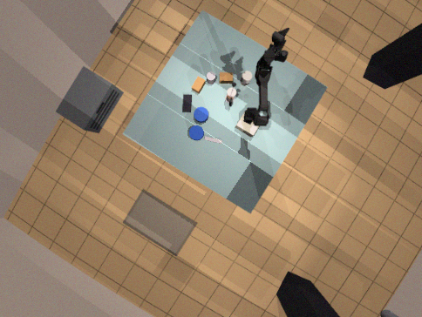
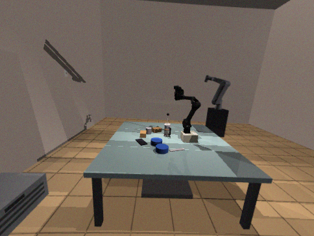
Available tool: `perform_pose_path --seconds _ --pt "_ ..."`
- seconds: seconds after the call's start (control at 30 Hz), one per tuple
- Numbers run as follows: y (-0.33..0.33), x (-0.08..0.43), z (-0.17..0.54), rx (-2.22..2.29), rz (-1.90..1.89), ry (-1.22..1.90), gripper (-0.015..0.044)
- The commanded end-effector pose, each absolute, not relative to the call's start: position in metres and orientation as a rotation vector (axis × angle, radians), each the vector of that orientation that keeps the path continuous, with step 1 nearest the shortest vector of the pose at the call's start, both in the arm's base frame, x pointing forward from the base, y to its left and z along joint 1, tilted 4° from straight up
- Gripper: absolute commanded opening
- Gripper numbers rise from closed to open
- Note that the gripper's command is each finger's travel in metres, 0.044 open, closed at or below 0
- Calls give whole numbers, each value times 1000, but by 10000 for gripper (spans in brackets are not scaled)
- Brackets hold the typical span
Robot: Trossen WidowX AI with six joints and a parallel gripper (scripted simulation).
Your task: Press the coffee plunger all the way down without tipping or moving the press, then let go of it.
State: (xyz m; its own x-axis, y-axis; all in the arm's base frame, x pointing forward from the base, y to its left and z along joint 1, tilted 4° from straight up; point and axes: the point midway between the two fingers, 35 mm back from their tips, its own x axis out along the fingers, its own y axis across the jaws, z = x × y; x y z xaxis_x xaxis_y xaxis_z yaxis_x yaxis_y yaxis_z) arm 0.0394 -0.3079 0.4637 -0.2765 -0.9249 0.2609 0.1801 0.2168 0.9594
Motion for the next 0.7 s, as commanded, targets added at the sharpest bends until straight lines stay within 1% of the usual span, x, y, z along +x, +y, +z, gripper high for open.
perform_pose_path --seconds 0.0,0.17,0.33,0.47,0.57,0.67 --pt "-267 100 435 746 -1299 -885 440" --pt "-219 141 403 641 -1177 -435 440" --pt "-163 163 364 451 -957 -24 440" --pt "-116 165 329 271 -731 244 440" --pt "-83 156 304 128 -545 407 440" --pt "-74 151 297 91 -496 445 440"
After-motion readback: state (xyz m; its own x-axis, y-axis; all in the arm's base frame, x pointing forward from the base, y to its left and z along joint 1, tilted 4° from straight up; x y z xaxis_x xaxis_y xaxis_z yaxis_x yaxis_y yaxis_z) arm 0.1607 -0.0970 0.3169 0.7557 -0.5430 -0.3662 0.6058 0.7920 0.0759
